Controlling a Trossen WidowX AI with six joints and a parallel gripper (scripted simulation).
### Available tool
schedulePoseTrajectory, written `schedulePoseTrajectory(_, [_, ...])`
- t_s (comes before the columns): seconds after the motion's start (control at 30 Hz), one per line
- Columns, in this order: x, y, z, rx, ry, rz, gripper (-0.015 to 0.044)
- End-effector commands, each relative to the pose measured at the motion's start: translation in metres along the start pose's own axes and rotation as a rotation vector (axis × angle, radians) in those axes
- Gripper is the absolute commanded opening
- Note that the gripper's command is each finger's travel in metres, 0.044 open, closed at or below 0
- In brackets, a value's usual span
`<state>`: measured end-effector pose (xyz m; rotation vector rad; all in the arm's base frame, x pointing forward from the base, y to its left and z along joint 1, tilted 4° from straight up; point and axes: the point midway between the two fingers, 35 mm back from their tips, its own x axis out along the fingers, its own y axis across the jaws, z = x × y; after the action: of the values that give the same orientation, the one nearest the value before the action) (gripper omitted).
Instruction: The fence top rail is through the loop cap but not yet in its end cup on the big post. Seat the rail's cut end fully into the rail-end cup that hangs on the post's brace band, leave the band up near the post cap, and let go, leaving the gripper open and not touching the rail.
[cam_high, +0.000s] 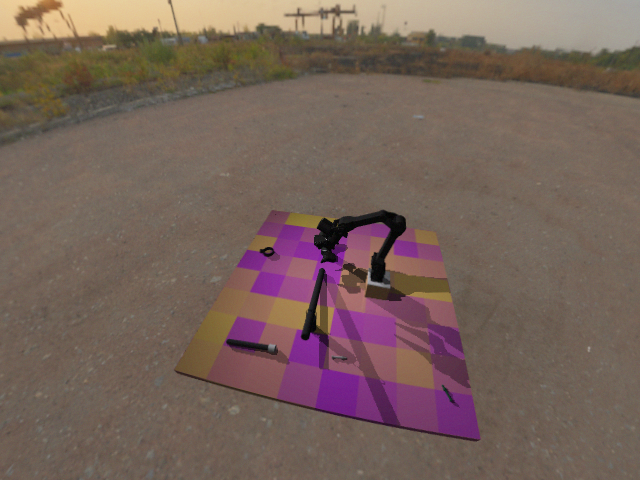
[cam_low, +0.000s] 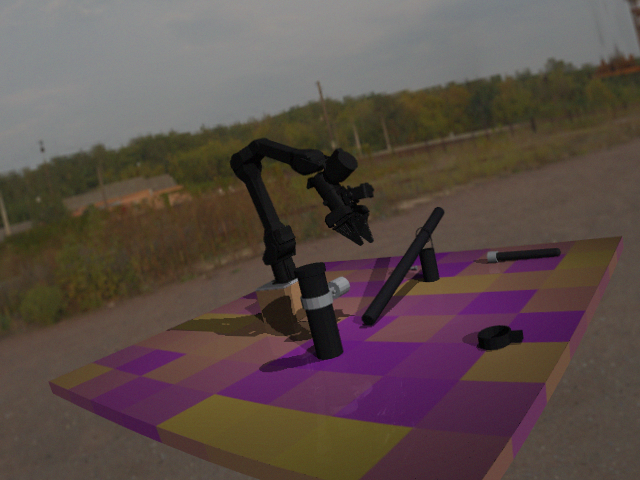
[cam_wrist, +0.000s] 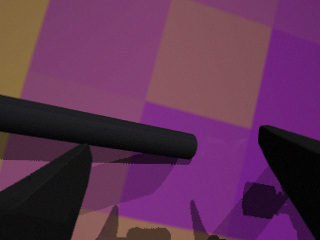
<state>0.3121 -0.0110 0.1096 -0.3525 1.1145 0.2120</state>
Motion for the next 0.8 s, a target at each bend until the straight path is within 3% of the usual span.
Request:
schedulePoseTrajectory(0.0, [-0.035,0.018,0.014,0.356,-0.050,-0.024,0.0440])
schedulePoseTrajectory(0.47, [-0.034,0.019,0.014,0.371,-0.046,-0.022,0.0440])
schedulePoseTrajectory(0.77, [0.000,0.039,0.013,0.988,0.165,-0.018,0.0440])
